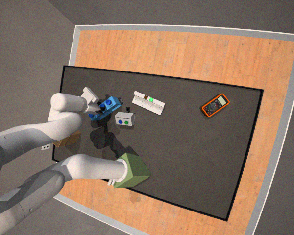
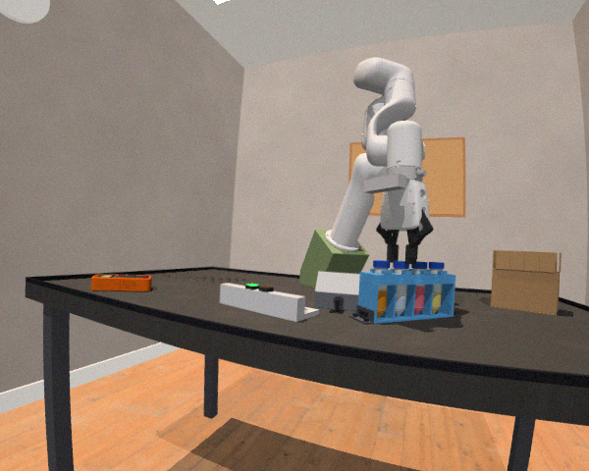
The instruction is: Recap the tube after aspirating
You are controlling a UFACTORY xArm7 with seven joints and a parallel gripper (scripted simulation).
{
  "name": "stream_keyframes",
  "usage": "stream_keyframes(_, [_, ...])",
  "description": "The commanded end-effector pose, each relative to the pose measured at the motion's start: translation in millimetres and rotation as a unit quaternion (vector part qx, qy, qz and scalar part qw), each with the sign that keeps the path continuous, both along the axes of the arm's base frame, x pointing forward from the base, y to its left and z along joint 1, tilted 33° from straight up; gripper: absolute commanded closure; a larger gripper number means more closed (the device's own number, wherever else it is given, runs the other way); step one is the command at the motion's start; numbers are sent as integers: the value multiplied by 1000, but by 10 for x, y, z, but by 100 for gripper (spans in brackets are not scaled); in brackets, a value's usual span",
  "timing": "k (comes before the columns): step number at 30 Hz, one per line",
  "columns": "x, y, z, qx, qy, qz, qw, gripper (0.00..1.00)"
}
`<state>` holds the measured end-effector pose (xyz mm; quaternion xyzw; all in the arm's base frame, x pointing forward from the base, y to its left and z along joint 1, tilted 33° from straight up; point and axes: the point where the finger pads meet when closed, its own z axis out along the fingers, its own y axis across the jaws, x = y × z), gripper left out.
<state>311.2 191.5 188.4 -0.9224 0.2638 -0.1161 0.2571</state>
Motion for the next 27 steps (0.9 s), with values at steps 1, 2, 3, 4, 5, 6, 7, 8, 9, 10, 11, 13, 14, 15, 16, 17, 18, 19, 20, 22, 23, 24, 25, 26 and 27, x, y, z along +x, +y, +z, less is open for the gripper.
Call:
stream_keyframes(1, [18, 14, -9, 1, -2, 0, 1000, 54])
stream_keyframes(2, [20, 16, -14, 1, -2, 0, 1000, 54])
stream_keyframes(3, [20, 16, -14, 1, -2, 0, 1000, 54])
stream_keyframes(4, [20, 16, -14, 1, -2, 0, 1000, 54])
stream_keyframes(5, [22, 18, -18, 1, -2, 0, 1000, 54])
stream_keyframes(6, [24, 20, -22, 1, -2, 0, 1000, 54])
stream_keyframes(7, [25, 22, -26, 1, -2, 0, 1000, 54])
stream_keyframes(8, [27, 24, -31, 1, -2, 0, 1000, 54])
stream_keyframes(9, [29, 26, -35, 1, -2, 0, 1000, 54])
stream_keyframes(10, [31, 28, -39, 1, -2, 0, 1000, 54])
stream_keyframes(11, [32, 30, -43, 1, -2, 0, 1000, 54])
stream_keyframes(13, [36, 34, -52, 1, -2, 0, 1000, 54])
stream_keyframes(14, [37, 37, -56, 1, -2, 0, 1000, 54])
stream_keyframes(15, [38, 37, -56, 1, -2, 0, 1000, 54])
stream_keyframes(16, [38, 37, -56, 1, -2, 0, 1000, 54])
stream_keyframes(17, [38, 37, -56, 1, -2, 0, 1000, 54])
stream_keyframes(18, [38, 37, -56, 1, -2, 0, 1000, 54])
stream_keyframes(19, [38, 37, -56, 1, -2, 0, 1000, 54])
stream_keyframes(20, [38, 37, -56, 1, -2, 0, 1000, 54])
stream_keyframes(22, [38, 36, -56, 1, -2, 0, 1000, 54])
stream_keyframes(23, [38, 37, -56, 1, -2, 0, 1000, 100])
stream_keyframes(24, [38, 37, -56, 1, -2, 0, 1000, 100])
stream_keyframes(25, [38, 37, -56, 1, -2, 0, 1000, 100])
stream_keyframes(26, [38, 37, -56, 1, -2, 0, 1000, 100])
stream_keyframes(27, [38, 37, -56, 1, -2, 0, 1000, 100])
